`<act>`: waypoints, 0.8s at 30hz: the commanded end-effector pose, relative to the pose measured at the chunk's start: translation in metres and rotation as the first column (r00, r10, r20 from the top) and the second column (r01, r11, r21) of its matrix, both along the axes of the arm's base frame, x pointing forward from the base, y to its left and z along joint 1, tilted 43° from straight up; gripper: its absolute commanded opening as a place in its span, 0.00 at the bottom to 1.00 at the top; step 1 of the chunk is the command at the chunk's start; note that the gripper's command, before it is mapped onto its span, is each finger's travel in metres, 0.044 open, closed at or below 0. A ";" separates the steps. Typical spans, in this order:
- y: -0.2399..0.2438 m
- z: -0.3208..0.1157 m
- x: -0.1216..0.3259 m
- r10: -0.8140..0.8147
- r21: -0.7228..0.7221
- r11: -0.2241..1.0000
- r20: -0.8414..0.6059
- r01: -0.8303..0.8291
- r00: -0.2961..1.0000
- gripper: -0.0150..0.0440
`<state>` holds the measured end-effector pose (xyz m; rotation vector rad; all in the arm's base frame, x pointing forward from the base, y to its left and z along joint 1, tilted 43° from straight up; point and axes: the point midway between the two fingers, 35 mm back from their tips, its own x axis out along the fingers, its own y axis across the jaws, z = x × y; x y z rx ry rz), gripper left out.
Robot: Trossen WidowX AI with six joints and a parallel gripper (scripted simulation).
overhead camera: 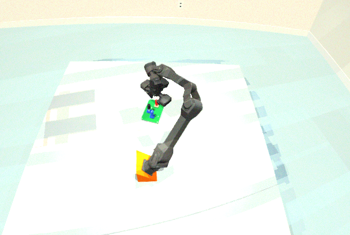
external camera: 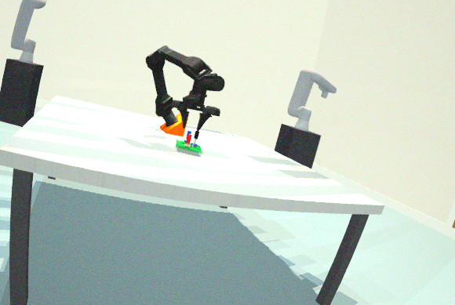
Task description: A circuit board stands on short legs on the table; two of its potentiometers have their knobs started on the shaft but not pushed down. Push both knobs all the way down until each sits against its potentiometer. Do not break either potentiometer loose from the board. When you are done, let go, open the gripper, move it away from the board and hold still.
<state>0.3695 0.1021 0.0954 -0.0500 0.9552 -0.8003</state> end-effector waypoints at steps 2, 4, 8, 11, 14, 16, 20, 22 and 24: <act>0.012 -0.004 -0.063 0.012 0.008 1.000 -0.016 -0.012 1.000 0.92; 0.011 -0.006 -0.092 0.011 0.008 1.000 -0.018 -0.011 1.000 1.00; 0.000 -0.012 -0.146 0.007 -0.001 1.000 -0.015 -0.007 1.000 1.00; -0.003 -0.013 -0.155 0.006 -0.003 1.000 -0.014 -0.006 1.000 1.00; -0.003 -0.013 -0.155 0.006 -0.003 1.000 -0.014 -0.006 1.000 1.00; -0.003 -0.013 -0.155 0.006 -0.003 1.000 -0.014 -0.006 1.000 1.00; -0.003 -0.013 -0.155 0.006 -0.003 1.000 -0.014 -0.006 1.000 1.00; -0.003 -0.013 -0.155 0.006 -0.003 1.000 -0.014 -0.006 1.000 1.00; -0.003 -0.013 -0.155 0.006 -0.003 1.000 -0.014 -0.006 1.000 1.00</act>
